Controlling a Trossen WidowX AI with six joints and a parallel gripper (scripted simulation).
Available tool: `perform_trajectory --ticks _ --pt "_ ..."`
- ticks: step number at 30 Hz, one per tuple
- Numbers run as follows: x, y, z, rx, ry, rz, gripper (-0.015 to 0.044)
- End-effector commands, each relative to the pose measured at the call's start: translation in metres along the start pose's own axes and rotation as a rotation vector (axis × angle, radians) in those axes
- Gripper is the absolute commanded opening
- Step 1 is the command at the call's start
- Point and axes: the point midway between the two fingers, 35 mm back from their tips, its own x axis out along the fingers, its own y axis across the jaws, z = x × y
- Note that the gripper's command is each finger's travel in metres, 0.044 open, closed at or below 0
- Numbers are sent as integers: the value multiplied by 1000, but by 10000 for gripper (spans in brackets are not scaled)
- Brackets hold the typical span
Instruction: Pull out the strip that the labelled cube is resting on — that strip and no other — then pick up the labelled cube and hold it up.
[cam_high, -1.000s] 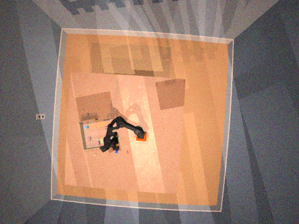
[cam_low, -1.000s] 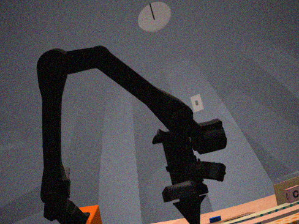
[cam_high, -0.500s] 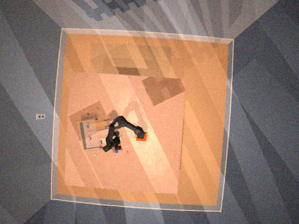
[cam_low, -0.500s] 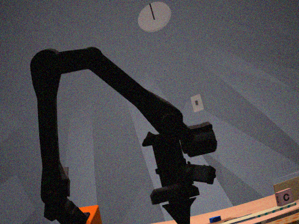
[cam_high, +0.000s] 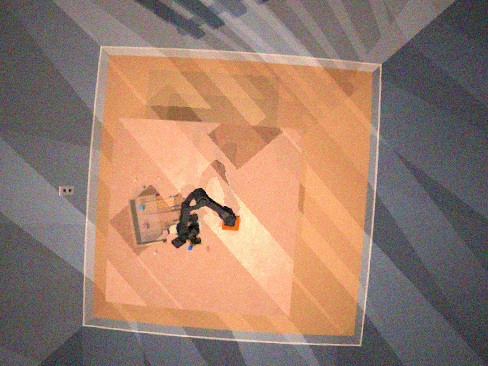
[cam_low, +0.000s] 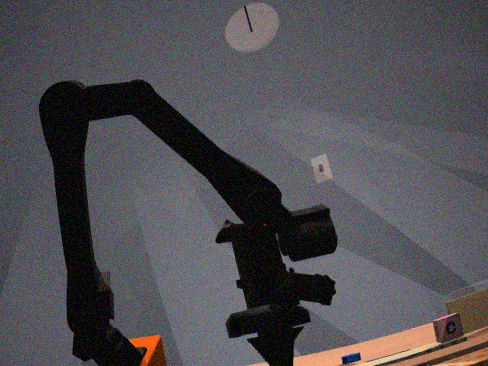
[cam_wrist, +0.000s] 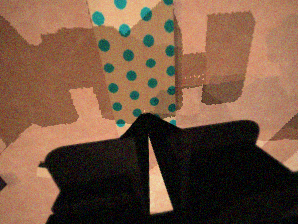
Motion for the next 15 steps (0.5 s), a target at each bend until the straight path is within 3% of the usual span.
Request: perform_trajectory --ticks 1,15 --pt "5 -1 -14 -6 30 -2 0" --pt "5 -1 -35 -7 31 -2 0"
